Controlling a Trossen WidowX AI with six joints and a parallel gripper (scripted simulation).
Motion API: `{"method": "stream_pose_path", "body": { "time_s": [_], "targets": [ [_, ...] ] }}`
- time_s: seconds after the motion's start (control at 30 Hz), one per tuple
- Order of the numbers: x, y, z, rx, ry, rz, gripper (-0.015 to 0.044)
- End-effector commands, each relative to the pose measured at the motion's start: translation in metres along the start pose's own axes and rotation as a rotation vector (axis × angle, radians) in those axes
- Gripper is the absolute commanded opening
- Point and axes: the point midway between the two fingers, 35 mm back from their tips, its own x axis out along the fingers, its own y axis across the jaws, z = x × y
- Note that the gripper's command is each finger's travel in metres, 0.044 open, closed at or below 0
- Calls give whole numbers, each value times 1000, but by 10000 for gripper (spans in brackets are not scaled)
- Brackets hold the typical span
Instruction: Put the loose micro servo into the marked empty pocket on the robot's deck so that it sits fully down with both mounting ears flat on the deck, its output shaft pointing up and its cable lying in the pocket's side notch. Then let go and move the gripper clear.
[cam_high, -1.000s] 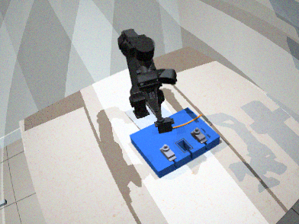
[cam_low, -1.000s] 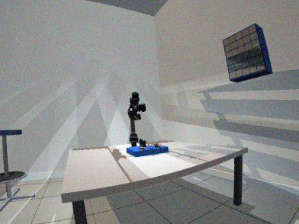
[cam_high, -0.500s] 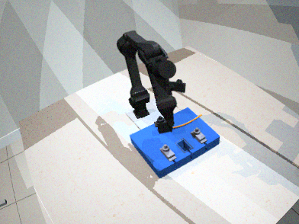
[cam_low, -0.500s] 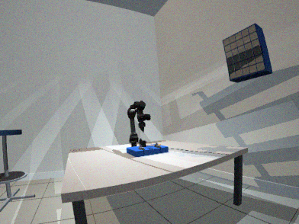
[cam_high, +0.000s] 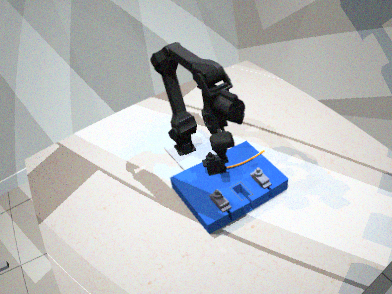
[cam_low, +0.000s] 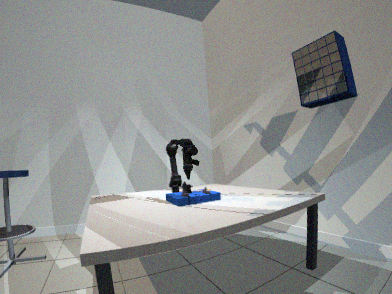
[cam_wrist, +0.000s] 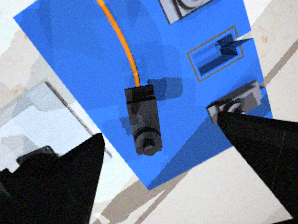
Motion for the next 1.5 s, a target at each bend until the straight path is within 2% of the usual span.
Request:
{"method": "stream_pose_path", "body": {
  "time_s": [0.0,0.3,0.9,1.3,1.47],
  "targets": [
    [2,10,-1,6,8,32,440],
    [27,11,-1,6,8,32,440],
    [48,11,-2,6,8,32,440],
    [48,11,-2,6,8,32,125],
    [48,11,-2,6,8,32,92]
  ]
}}
